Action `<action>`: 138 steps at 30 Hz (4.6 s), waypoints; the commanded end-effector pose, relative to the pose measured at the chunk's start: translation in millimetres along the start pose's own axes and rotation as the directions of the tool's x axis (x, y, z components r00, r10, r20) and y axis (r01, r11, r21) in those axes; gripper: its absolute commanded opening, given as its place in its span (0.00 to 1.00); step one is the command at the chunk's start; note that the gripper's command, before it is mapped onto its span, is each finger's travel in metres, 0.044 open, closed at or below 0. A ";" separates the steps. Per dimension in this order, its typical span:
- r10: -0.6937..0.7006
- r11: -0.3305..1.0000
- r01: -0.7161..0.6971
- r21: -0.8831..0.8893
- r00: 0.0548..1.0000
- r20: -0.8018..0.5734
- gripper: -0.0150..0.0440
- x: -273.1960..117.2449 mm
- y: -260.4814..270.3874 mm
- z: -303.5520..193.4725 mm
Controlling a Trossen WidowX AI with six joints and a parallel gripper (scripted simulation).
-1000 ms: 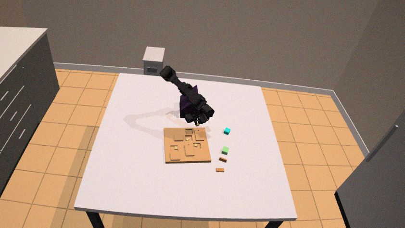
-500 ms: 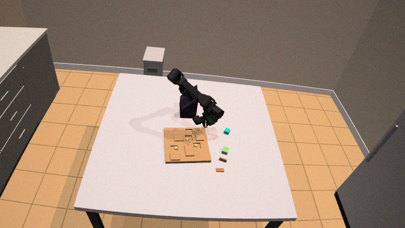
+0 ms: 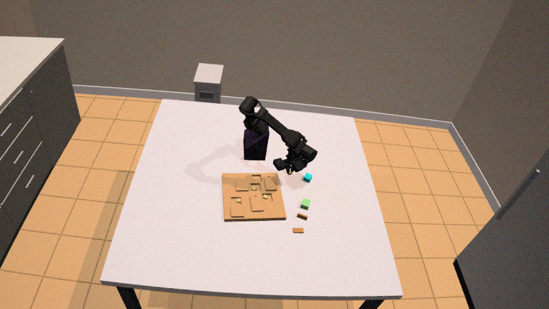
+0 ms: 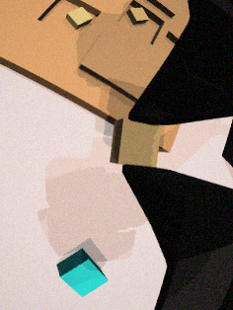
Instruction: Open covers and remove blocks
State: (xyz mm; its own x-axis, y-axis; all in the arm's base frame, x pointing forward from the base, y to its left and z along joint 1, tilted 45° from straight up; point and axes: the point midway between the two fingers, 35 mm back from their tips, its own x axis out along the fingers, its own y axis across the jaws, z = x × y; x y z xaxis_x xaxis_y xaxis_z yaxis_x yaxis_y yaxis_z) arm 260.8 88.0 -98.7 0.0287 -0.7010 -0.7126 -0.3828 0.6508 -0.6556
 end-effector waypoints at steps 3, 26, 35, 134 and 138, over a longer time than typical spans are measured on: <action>0.001 1.000 -0.001 0.007 1.000 0.004 0.39 1.3 24.4 9.5; 0.000 1.000 0.000 0.008 1.000 0.005 0.39 29.5 38.1 16.4; 0.000 1.000 0.000 0.008 1.000 0.005 0.39 44.4 38.0 17.5; 0.015 0.659 -0.020 0.752 1.000 0.013 0.38 25.5 -35.0 11.5; 0.016 0.438 -0.020 0.899 1.000 0.015 0.25 25.0 -58.2 7.0</action>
State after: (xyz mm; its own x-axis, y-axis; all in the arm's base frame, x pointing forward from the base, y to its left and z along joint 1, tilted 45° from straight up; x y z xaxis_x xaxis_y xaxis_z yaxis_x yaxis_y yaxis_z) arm 287.5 47.6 -93.9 0.0324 -0.6849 -0.7279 0.4924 0.6447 -0.5847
